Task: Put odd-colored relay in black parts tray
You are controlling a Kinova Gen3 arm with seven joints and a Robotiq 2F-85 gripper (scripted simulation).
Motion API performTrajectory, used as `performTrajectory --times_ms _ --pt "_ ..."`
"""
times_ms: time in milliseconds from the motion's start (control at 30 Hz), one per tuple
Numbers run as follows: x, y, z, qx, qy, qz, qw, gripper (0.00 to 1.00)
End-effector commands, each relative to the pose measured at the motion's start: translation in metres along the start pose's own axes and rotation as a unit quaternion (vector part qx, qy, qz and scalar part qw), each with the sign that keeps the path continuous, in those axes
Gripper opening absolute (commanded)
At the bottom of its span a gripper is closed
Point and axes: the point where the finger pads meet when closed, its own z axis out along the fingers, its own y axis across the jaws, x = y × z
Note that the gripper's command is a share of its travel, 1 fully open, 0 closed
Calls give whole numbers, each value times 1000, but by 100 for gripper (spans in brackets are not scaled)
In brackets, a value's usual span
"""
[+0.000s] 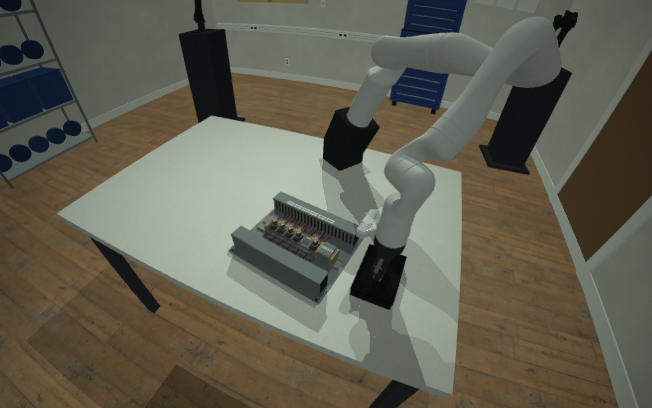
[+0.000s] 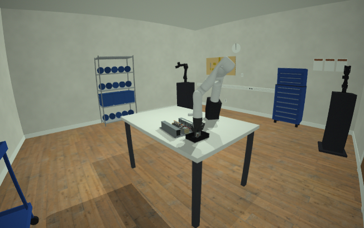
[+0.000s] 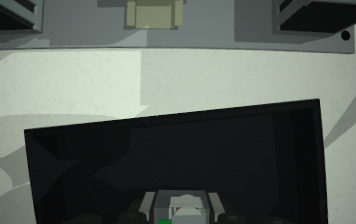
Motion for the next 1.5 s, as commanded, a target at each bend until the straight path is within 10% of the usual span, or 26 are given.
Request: performTrajectory --times_ms 0,900,933,1467 --pt "0 -1 -1 1 0 0 1000 0" --pt "0 -1 -1 1 0 0 1000 0" --pt "0 -1 -1 1 0 0 1000 61" --pt "0 -1 -1 1 0 0 1000 61"
